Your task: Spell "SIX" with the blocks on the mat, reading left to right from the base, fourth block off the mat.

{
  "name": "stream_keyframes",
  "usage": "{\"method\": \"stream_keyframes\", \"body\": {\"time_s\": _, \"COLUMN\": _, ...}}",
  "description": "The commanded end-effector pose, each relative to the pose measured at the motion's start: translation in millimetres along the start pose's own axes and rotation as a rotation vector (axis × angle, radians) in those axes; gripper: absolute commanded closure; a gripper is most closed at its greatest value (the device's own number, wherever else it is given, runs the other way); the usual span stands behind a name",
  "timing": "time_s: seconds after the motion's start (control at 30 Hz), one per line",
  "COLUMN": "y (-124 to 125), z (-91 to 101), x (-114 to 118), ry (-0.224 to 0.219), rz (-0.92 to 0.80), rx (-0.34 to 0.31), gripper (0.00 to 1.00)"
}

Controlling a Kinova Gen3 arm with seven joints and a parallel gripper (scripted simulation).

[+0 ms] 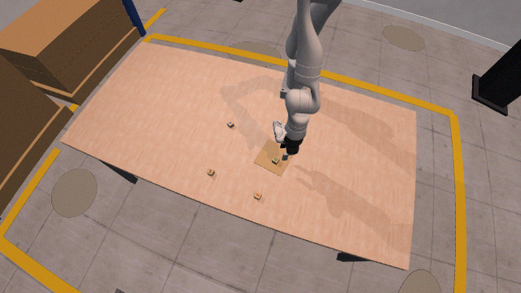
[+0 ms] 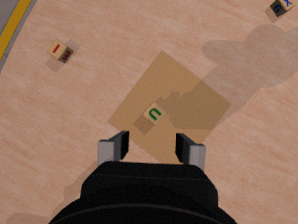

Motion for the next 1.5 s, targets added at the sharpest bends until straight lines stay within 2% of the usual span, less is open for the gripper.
{"method": "stream_keyframes", "body": {"time_s": 0.0, "y": 4.5, "z": -0.4, "x": -11.7, "ry": 0.004, "rz": -0.003, "rx": 0.003, "gripper": 0.0}}
{"method": "stream_keyframes", "body": {"time_s": 0.07, "y": 4.5, "z": -0.4, "x": -11.7, "ry": 0.004, "rz": -0.003, "rx": 0.003, "gripper": 0.0}}
{"method": "stream_keyframes", "body": {"time_s": 0.13, "y": 10.3, "z": -1.1, "x": -26.3, "ry": 0.004, "rz": -0.002, "rx": 0.005, "gripper": 0.0}}
{"method": "stream_keyframes", "body": {"time_s": 0.43, "y": 57.1, "z": -3.5, "x": -120.6, "ry": 0.003, "rz": -0.003, "rx": 0.007, "gripper": 0.0}}
{"method": "stream_keyframes", "body": {"time_s": 0.57, "y": 75.2, "z": -3.4, "x": -148.2, "ry": 0.004, "rz": -0.003, "rx": 0.003, "gripper": 0.0}}
{"method": "stream_keyframes", "body": {"time_s": 0.8, "y": 82.7, "z": -3.1, "x": -158.6, "ry": 0.004, "rz": -0.003, "rx": 0.0, "gripper": 0.0}}
{"method": "stream_keyframes", "body": {"time_s": 1.47, "y": 82.8, "z": -3.1, "x": -158.7, "ry": 0.004, "rz": -0.003, "rx": 0.0, "gripper": 0.0}}
Point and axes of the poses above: the point where the finger pads meet when closed, its own z axis back along the fingers, its own x axis across the jaws, y = z × x, the point moved 3 cm from there along z, back along the fingers, and after that the axes turned 4 degrees about -z, right-handed, at the moved point
